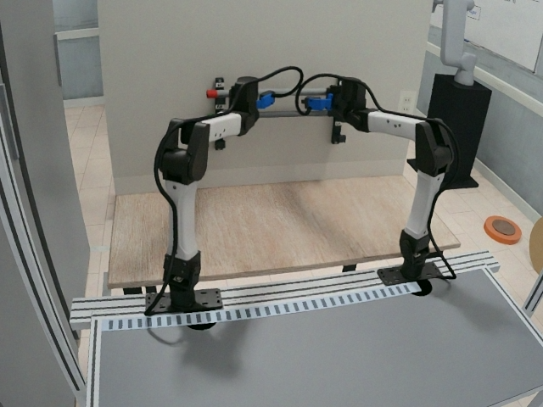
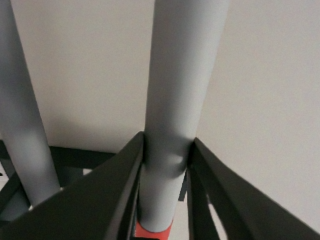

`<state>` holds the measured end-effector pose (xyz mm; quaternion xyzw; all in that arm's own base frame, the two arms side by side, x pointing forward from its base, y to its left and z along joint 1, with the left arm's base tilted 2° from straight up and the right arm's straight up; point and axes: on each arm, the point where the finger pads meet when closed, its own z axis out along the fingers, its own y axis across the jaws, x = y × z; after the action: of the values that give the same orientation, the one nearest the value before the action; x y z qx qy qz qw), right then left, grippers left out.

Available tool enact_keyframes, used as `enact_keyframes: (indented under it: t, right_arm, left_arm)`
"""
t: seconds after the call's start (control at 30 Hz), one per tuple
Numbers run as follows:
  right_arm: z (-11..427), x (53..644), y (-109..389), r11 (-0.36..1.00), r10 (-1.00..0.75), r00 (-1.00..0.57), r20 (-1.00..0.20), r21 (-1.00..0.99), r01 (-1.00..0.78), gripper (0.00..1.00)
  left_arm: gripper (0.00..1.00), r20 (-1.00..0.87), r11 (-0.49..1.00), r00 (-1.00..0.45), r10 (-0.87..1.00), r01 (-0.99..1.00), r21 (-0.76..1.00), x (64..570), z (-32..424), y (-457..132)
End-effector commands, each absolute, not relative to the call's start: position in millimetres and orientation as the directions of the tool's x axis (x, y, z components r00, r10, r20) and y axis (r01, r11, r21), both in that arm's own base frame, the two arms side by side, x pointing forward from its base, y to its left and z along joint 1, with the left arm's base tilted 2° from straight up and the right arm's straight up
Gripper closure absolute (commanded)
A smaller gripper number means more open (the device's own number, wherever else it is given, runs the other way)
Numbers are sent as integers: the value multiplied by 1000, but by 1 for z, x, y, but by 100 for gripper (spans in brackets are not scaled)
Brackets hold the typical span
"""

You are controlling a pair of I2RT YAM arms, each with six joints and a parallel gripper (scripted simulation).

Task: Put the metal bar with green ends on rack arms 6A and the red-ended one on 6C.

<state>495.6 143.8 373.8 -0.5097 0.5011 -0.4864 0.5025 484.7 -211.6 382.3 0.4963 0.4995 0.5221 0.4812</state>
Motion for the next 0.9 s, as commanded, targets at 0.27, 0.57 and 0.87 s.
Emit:
enact_keyframes:
  t: [0.27,0.57,0.87]
  right_arm:
    - [376,495,142,-1,-1000,26,1,-1000,-3,77]
    - [376,495,142,-1,-1000,26,1,-1000,-3,65]
    - [376,495,142,-1,-1000,26,1,-1000,-3,54]
  left_arm:
    - [77,18,-19,-17,1000,-23,1000,488,381,-220]
    - [65,18,-19,-17,1000,-23,1000,488,381,-220]
    - [54,18,-19,-17,1000,-23,1000,488,381,-220]
